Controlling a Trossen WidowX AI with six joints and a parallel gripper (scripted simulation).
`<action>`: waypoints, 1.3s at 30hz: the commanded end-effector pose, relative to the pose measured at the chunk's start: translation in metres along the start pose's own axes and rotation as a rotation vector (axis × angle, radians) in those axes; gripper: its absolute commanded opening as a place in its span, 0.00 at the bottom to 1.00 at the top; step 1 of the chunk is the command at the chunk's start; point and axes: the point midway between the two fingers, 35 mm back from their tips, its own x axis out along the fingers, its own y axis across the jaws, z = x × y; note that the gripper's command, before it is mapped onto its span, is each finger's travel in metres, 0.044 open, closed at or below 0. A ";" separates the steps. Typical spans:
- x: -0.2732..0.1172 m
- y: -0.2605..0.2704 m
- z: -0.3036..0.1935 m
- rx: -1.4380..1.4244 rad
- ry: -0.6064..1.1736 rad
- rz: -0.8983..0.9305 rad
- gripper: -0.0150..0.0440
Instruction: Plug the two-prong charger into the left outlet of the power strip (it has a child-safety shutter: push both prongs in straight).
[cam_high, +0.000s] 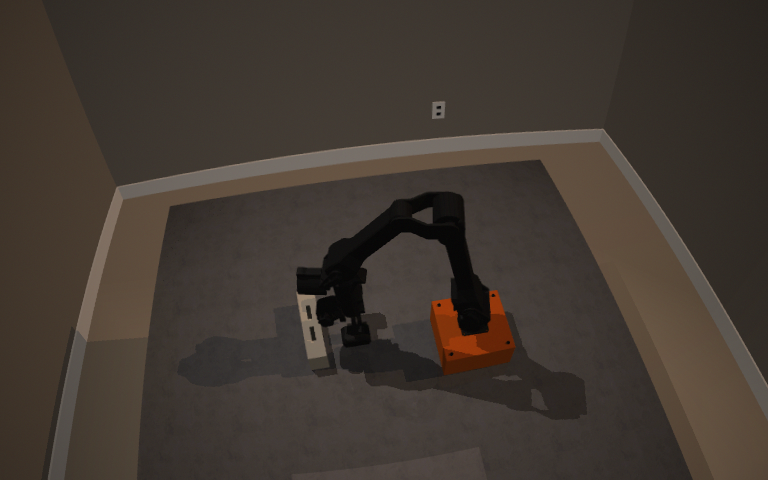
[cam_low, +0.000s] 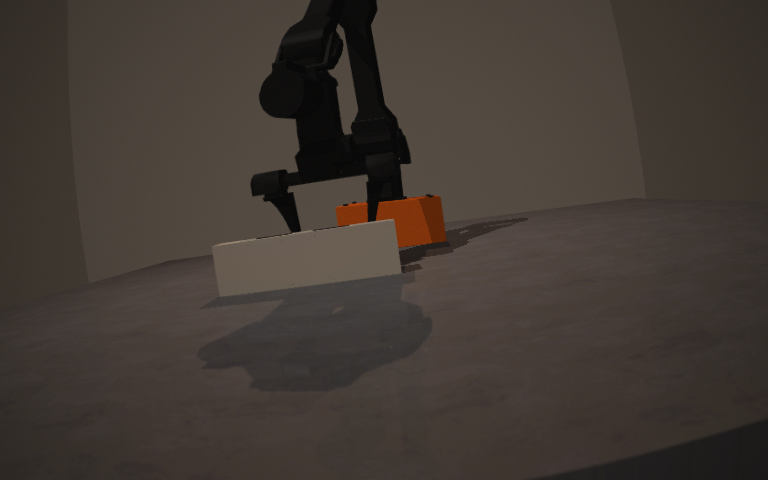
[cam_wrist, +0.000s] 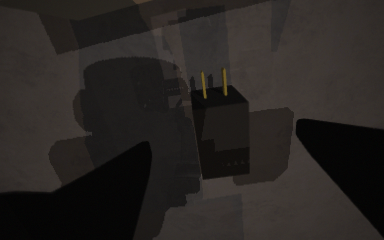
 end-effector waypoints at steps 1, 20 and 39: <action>0.009 0.000 -0.003 0.004 0.011 -0.002 1.00; 0.025 0.001 0.000 -0.002 0.004 0.001 0.87; 0.017 0.000 0.000 -0.001 0.005 0.000 0.25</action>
